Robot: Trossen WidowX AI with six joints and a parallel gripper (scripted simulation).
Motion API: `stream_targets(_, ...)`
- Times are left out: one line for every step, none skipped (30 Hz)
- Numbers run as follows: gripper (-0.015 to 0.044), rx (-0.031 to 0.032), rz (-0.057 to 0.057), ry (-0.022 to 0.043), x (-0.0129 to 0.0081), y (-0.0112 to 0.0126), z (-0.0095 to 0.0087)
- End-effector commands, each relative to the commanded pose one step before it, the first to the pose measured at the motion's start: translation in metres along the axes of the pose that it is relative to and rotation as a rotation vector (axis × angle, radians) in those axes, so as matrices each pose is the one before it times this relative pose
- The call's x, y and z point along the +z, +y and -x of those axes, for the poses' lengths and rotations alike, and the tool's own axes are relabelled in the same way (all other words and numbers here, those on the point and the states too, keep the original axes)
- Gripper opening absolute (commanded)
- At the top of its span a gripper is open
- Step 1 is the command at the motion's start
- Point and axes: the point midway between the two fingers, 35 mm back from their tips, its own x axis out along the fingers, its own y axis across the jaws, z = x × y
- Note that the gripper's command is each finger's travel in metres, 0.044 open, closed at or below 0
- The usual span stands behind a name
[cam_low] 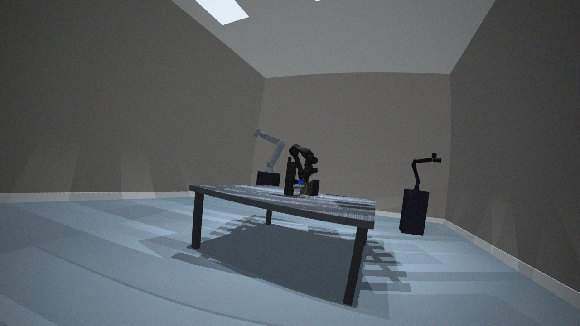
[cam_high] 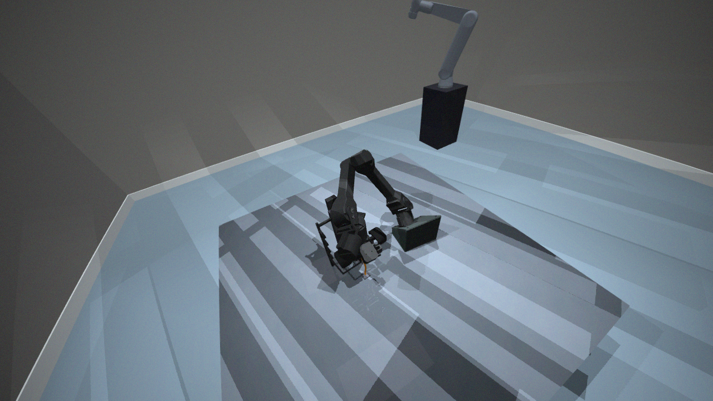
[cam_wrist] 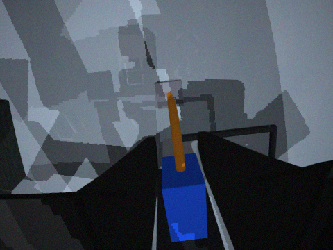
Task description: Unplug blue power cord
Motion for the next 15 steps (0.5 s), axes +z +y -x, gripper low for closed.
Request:
stream_targets(0.0026, 0.0, 0.0, 0.0, 0.0, 0.0, 0.0)
stream_targets(0.0053, 0.0, 0.0, 0.0, 0.0, 0.0, 0.0)
stream_targets(0.0079, 0.0, 0.0, 0.0, 0.0, 0.0, 0.0)
stream_targets(0.0105, 0.0, 0.0, 0.0, 0.0, 0.0, 0.0)
stream_targets(0.0131, 0.0, 0.0, 0.0, 0.0, 0.0, 0.0)
stream_targets(0.0157, 0.0, 0.0, 0.0, 0.0, 0.0, 0.0)
stream_targets(0.016, 0.0, 0.0, 0.0, 0.0, 0.0, 0.0)
stream_targets(0.016, 0.0, 0.0, 0.0, 0.0, 0.0, 0.0)
stream_targets(0.016, 0.0, 0.0, 0.0, 0.0, 0.0, 0.0)
stream_targets(0.016, 0.0, 0.0, 0.0, 0.0, 0.0, 0.0)
stream_targets(0.016, 0.0, 0.0, 0.0, 0.0, 0.0, 0.0)
stream_targets(0.016, 0.0, 0.0, 0.0, 0.0, 0.0, 0.0)
stream_targets(0.016, 0.0, 0.0, 0.0, 0.0, 0.0, 0.0)
stream_targets(0.016, 0.0, 0.0, 0.0, 0.0, 0.0, 0.0)
stream_targets(0.016, 0.0, 0.0, 0.0, 0.0, 0.0, 0.0)
